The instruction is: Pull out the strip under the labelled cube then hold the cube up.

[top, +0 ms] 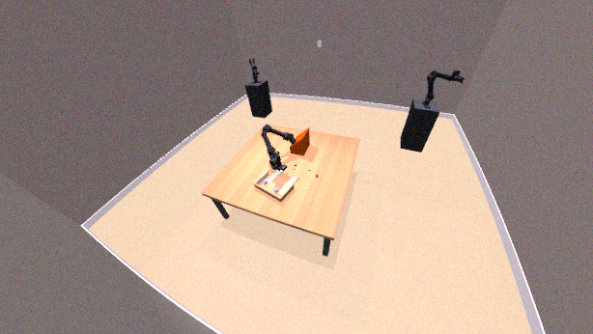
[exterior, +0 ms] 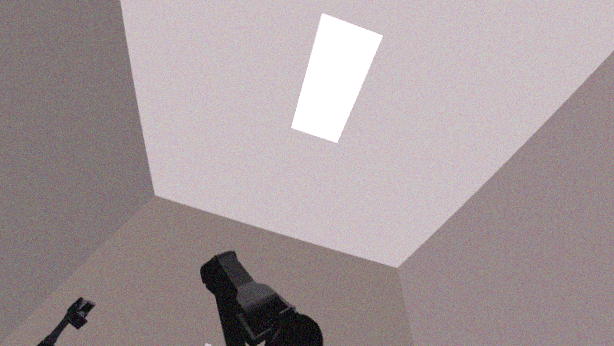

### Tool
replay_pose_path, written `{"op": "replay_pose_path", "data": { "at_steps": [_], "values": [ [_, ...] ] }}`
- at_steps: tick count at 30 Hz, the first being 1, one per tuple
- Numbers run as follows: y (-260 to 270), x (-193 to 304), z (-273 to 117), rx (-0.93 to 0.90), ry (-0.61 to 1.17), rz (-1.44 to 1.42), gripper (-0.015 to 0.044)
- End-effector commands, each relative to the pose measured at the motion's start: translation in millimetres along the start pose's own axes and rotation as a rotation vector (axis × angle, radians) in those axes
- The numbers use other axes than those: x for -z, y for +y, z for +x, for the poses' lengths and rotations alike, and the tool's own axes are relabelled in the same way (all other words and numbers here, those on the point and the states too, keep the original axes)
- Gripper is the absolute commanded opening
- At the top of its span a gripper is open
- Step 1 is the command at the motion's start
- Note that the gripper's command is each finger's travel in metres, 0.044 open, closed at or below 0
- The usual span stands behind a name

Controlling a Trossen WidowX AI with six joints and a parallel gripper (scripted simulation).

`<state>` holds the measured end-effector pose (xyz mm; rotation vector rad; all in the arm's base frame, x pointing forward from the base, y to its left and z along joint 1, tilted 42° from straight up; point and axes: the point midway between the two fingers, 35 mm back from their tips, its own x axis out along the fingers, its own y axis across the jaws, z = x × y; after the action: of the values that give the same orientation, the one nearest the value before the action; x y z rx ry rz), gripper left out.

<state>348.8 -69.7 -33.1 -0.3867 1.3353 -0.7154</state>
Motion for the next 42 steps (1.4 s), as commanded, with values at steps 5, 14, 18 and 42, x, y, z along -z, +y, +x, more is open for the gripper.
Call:
{"op": "replay_pose_path", "data": {
  "at_steps": [5, 14, 18, 42],
  "values": [
    [-1, 17, 3, 0.007, 0.013, -0.005, 0.0],
    [-1, 31, 3, 0.007, 0.014, -0.005, 0.0],
    [-2, 37, 3, 0.007, 0.014, -0.005, 0.0],
    [-2, 74, 3, 0.006, 0.016, -0.007, 0.0]
  ]
}}
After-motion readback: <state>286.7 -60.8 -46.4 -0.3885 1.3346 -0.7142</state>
